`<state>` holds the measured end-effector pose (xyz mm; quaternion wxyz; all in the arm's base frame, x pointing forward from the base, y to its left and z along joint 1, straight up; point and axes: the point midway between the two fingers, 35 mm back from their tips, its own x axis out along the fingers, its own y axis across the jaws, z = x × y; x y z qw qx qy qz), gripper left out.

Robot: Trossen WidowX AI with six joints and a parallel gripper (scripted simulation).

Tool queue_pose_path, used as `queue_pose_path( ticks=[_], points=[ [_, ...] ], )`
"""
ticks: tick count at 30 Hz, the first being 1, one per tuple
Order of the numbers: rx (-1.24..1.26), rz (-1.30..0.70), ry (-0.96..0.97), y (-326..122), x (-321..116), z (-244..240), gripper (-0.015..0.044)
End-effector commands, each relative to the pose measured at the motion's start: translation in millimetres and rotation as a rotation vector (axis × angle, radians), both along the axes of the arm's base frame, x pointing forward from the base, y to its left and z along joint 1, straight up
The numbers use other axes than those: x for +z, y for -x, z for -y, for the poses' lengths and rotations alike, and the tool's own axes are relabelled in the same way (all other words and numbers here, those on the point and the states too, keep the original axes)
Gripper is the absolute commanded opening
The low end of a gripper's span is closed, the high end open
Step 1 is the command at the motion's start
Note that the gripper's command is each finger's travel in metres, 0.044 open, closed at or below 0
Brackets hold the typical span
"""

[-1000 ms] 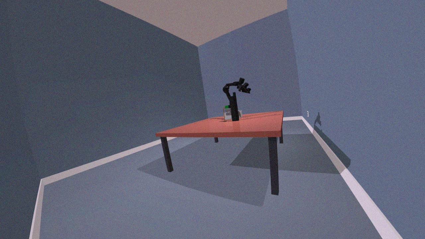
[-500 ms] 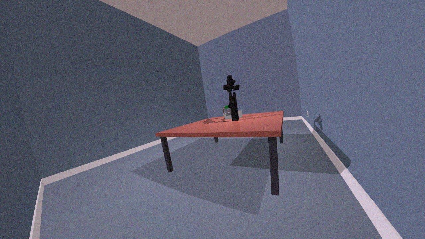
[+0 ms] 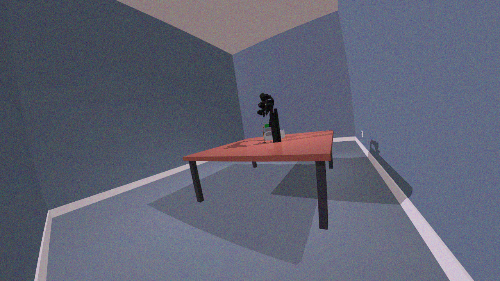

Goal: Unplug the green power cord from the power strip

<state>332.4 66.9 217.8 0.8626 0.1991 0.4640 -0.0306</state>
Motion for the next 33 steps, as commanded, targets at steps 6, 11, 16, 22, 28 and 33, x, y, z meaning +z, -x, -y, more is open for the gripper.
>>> queue_pose_path(
  ticks=[6,11,16,22,28,33],
  points=[
    [-1.060,-0.551,-0.252,51.7,-73.2,68.9,0.0160],
    [-1.170,-0.593,-0.258,58.9,-77.6,74.0,0.0160],
    [-1.170,-0.593,-0.258,58.9,-77.6,74.0,0.0160],
    [-1.170,-0.593,-0.258,58.9,-77.6,74.0,0.0160],
    [-1.170,-0.593,-0.258,58.2,-77.6,72.9,0.0160],
    [-1.170,-0.593,-0.258,58.0,-77.6,67.7,0.0160]
  ],
)
